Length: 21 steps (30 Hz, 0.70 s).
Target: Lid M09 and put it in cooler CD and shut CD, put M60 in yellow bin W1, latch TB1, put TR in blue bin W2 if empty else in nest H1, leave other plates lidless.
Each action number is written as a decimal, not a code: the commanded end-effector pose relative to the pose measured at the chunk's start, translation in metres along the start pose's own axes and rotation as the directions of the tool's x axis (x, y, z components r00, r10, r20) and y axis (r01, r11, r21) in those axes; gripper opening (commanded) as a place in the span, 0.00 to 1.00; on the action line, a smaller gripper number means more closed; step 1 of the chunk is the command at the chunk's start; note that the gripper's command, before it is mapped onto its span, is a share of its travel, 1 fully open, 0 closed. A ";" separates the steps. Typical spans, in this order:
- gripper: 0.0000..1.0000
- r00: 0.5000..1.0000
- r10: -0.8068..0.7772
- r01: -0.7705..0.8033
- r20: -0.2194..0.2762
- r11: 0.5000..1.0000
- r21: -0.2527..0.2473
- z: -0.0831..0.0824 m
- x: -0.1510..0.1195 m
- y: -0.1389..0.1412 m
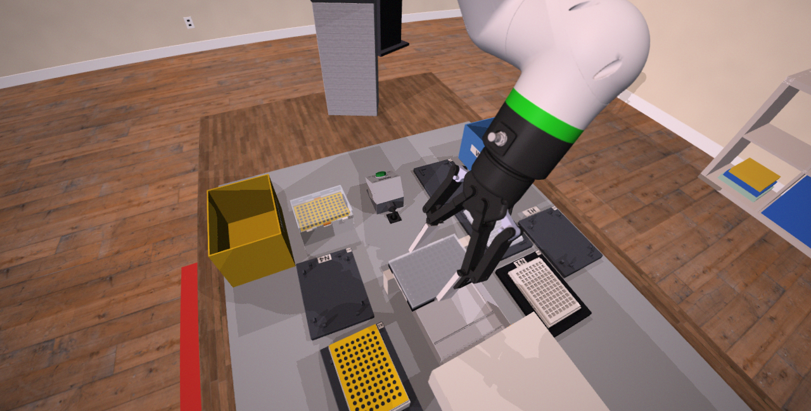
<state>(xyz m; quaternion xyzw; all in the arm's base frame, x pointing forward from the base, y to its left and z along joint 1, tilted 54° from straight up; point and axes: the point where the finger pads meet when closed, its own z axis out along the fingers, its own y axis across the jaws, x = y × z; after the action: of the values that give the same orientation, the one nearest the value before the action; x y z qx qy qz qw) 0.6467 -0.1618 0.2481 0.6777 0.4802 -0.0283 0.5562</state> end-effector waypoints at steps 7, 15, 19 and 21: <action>0.00 1.000 0.000 0.000 0.000 1.000 0.000 -0.009 0.018 0.014; 0.00 1.000 0.000 0.000 0.000 1.000 0.000 -0.015 0.033 0.026; 0.00 1.000 0.000 0.000 0.000 1.000 0.000 -0.016 0.034 0.027; 0.00 1.000 0.000 0.000 0.000 1.000 0.000 -0.016 0.034 0.027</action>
<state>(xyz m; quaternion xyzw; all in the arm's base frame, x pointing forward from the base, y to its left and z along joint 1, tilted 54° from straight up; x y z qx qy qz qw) 0.6750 -0.1268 0.2539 0.6778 0.4801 -0.0285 0.5562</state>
